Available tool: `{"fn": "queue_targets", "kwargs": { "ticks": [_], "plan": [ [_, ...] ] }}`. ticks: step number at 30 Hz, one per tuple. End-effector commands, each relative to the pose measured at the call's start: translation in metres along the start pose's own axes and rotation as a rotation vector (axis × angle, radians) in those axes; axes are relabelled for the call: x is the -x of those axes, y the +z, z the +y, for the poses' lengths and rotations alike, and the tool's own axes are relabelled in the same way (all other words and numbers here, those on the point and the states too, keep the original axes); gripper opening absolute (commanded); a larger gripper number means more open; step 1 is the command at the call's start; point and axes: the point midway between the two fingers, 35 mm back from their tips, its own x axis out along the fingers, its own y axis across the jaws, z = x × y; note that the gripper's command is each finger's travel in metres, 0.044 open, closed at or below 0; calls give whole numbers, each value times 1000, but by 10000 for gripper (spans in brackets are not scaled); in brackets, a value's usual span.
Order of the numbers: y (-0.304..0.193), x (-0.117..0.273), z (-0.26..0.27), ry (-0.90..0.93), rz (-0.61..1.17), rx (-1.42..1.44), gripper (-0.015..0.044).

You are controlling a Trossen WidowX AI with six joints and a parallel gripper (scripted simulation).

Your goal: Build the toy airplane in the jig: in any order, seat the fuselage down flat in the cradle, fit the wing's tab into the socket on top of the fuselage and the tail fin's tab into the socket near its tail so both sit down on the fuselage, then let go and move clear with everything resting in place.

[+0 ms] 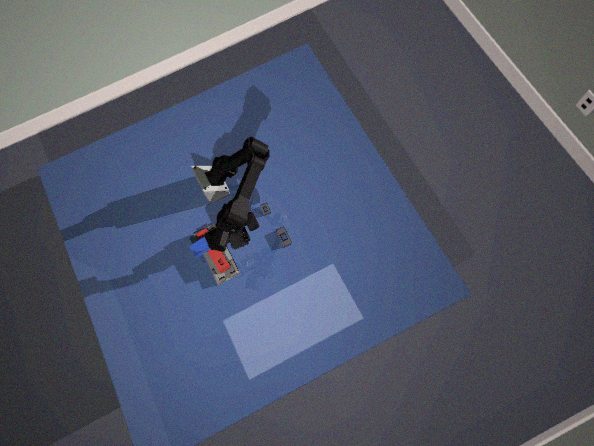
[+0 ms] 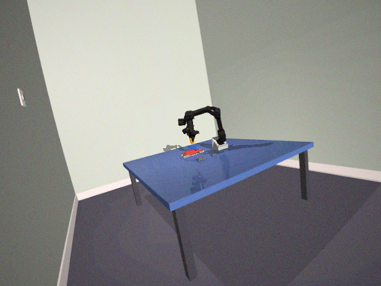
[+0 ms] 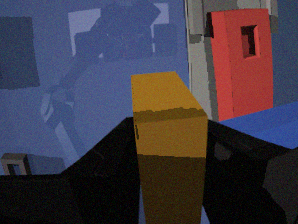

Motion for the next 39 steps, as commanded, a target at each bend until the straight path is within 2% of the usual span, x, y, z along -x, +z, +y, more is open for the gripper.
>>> {"fn": "queue_targets", "kwargs": {
  "ticks": [1,31,34,39],
  "plan": [
    [5,-5,-15,1,5,20,0],
    [19,-45,-95,32,26,111,0],
    [20,-45,-95,32,26,111,65],
    [19,-45,-95,32,26,111,65]
  ]
}}
